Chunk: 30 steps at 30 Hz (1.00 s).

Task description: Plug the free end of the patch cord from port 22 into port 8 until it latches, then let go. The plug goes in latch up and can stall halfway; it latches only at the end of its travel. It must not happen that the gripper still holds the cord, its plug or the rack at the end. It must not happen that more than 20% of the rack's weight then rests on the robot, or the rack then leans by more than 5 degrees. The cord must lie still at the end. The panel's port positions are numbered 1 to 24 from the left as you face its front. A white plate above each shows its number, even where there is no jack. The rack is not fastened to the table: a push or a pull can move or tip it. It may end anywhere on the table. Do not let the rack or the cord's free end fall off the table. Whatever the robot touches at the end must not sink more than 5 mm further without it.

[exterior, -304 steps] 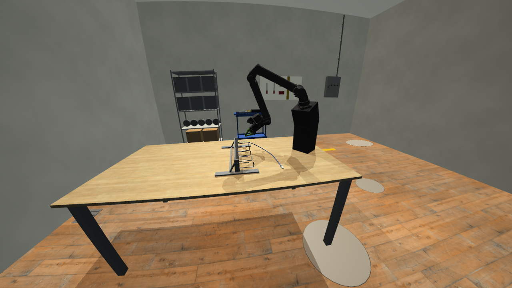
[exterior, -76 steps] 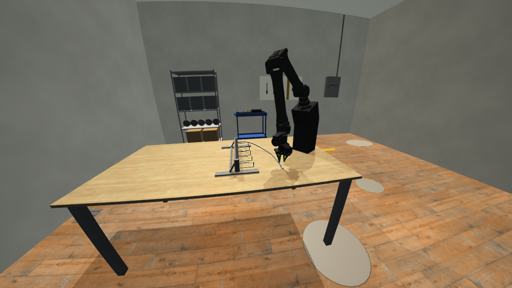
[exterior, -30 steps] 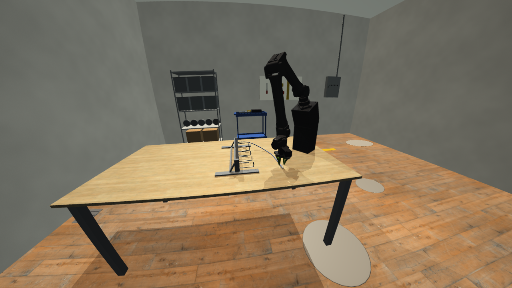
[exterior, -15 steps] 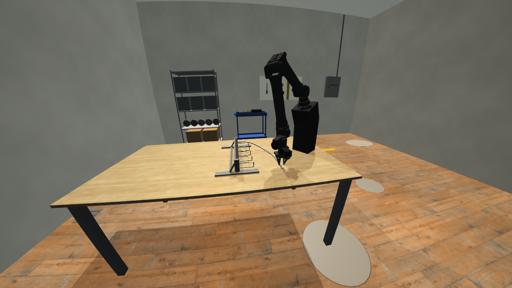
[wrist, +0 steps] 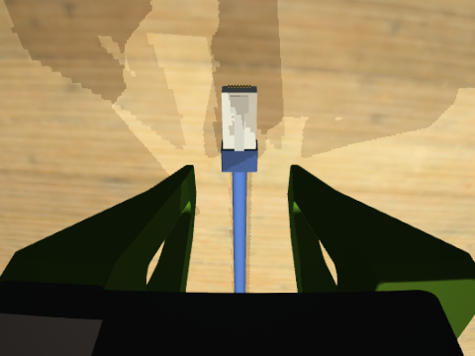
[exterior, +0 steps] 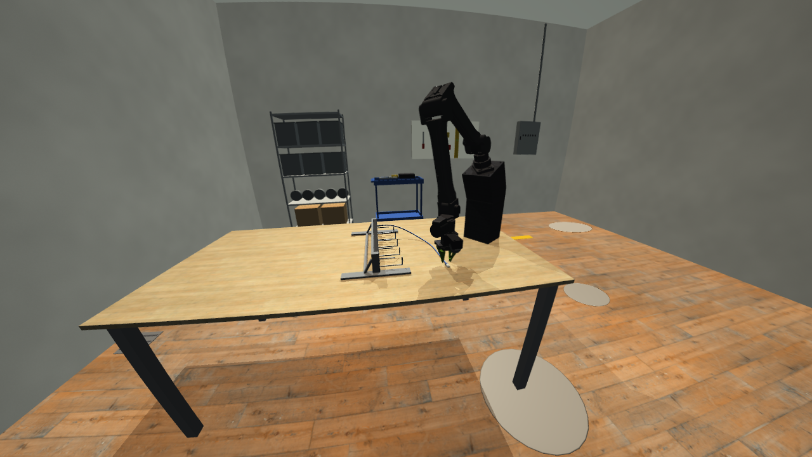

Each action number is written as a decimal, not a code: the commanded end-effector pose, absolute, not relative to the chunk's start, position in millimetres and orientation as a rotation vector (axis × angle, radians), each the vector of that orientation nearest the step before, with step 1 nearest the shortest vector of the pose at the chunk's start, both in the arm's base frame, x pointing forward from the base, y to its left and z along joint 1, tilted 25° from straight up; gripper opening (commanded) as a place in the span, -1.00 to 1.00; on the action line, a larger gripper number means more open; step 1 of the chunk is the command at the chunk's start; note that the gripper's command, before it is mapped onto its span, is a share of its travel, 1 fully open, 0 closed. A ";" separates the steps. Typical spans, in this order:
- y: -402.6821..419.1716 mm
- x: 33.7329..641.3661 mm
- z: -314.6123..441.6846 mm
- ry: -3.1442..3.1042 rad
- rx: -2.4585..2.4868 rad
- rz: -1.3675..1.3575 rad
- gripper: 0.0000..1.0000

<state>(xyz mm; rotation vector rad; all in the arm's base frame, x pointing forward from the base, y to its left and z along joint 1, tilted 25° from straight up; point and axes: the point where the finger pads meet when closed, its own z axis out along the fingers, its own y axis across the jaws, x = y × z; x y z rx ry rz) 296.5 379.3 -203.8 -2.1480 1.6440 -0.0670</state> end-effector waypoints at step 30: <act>386.4 294.1 -197.3 1.615 -2.142 -0.059 -0.28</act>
